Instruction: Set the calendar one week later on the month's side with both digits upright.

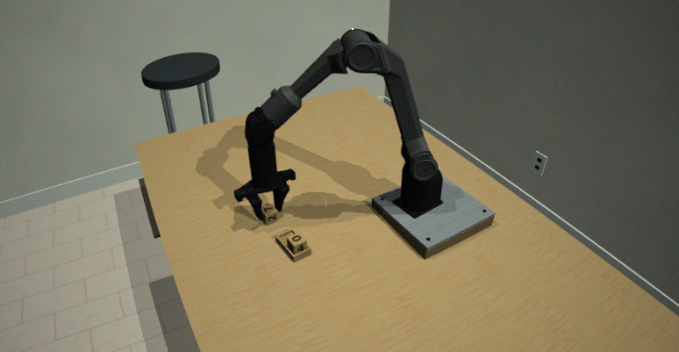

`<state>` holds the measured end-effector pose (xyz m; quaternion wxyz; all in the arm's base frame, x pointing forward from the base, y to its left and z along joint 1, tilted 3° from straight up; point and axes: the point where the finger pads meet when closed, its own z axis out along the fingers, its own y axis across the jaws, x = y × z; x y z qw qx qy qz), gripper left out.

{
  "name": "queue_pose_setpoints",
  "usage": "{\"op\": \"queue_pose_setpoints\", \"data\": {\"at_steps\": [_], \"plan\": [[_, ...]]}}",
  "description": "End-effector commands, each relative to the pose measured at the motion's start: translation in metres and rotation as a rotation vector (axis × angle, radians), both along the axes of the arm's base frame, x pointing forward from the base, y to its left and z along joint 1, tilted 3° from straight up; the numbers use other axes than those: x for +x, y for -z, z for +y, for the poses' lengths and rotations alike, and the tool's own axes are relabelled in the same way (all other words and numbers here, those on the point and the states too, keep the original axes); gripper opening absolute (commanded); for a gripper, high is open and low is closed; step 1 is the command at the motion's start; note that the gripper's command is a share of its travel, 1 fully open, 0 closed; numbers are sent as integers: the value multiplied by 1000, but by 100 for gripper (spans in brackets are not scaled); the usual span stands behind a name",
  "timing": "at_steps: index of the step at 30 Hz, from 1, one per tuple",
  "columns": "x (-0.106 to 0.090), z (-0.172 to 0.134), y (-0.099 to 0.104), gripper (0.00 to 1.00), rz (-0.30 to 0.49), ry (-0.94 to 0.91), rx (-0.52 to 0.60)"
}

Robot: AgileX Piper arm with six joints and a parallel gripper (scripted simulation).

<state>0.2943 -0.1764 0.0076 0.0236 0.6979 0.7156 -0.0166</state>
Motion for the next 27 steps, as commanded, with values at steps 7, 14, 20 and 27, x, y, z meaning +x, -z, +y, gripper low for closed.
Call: {"op": "queue_pose_setpoints", "data": {"at_steps": [7, 14, 20, 27], "plan": [[0, -1, 8, 64, 1, 1, 0], [0, -1, 9, 64, 0, 1, -1], [0, -1, 9, 64, 0, 1, -1], [0, -1, 9, 64, 0, 1, -1]]}}
